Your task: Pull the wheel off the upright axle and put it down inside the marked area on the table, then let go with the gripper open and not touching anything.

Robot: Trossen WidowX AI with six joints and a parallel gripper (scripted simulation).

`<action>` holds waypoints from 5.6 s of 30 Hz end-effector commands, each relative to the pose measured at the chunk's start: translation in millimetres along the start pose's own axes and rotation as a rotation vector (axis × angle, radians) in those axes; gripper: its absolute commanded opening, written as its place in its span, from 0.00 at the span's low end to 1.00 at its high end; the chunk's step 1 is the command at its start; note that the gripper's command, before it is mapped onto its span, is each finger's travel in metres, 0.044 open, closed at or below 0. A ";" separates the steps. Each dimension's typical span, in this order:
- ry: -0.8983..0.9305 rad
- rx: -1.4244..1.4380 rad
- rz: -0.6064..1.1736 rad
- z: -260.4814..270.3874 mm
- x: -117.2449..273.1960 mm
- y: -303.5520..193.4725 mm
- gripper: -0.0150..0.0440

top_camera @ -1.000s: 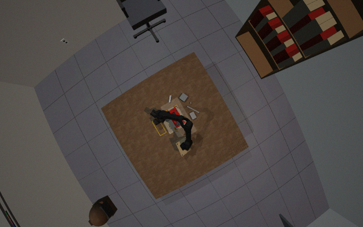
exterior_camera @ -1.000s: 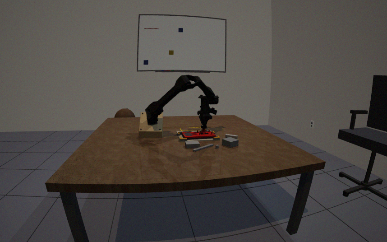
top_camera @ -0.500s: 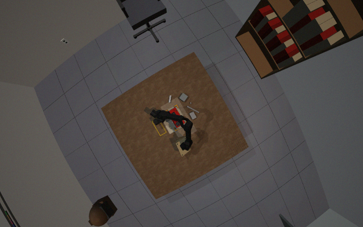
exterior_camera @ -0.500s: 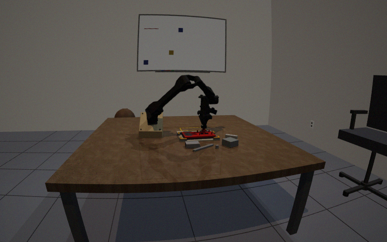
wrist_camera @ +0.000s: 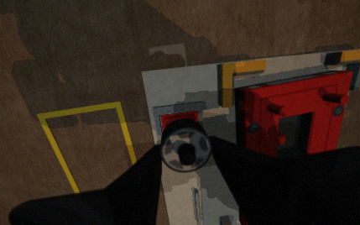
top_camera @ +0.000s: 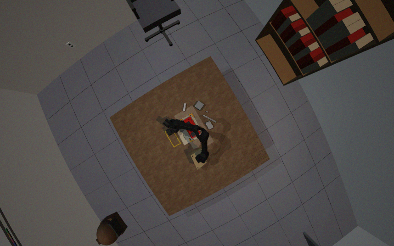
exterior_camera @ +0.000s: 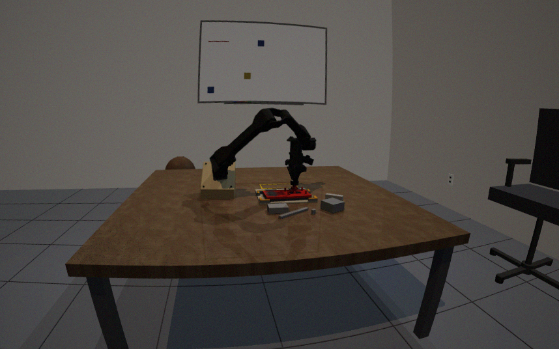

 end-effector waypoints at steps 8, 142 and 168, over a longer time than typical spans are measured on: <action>-0.001 0.009 -0.010 1.4 11.1 -0.1 0.25; 0.004 0.015 -0.016 105.3 17.9 -54.8 0.76; 0.004 0.020 -0.013 75.5 70.0 -140.9 1.00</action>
Point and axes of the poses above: the point midway between the two fingers, 35 mm back from their tips, its own x axis back along the fingers, its own z axis across the jaws, y = z × x, the point moved 1 cm from there along x, back along the fingers, and after that the axes turned 4 degrees about x, right-handed, at the moved point
